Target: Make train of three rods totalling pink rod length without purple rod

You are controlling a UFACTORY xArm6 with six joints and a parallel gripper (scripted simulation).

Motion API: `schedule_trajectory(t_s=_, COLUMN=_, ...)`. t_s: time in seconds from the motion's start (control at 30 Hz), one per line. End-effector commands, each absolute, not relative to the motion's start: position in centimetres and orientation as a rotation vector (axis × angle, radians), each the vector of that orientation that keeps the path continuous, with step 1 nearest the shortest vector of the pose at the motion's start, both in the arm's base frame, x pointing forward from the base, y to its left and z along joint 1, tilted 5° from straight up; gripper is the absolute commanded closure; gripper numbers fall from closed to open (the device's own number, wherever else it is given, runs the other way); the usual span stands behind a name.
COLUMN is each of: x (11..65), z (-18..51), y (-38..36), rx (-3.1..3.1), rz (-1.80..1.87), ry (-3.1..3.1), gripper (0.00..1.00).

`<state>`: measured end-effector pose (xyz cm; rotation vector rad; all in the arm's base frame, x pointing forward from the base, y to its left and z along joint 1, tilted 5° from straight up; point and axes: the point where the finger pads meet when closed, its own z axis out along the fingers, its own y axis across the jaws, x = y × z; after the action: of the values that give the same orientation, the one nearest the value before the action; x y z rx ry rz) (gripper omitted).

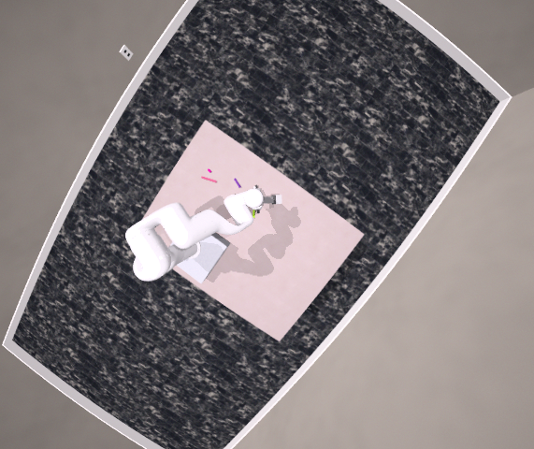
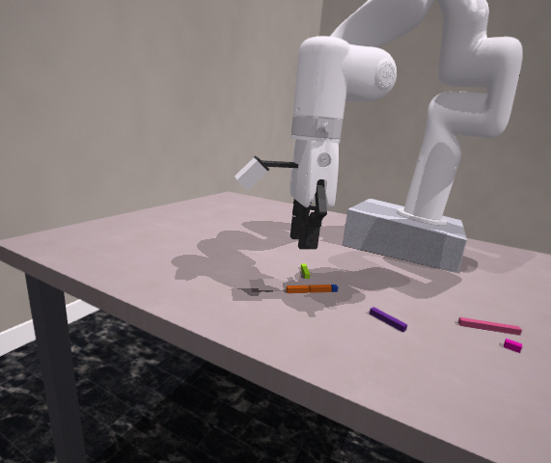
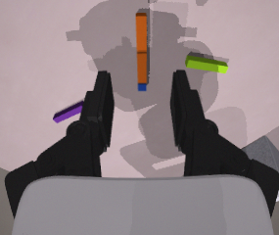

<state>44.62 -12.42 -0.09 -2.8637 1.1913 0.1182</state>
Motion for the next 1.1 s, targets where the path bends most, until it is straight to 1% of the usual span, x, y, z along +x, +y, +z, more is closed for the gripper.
schedule_trajectory(t_s=0.0, x=44.8, z=0.2, y=-12.5, rx=-2.864, rz=0.112, ry=1.191, gripper=0.0)
schedule_trajectory(t_s=0.73, x=44.8, z=0.4, y=-12.5, rx=-2.864, rz=0.112, ry=1.191, gripper=0.0)
schedule_trajectory(t_s=1.07, x=45.0, z=4.0, y=-12.7, rx=-2.864, rz=0.112, ry=1.191, gripper=0.0)
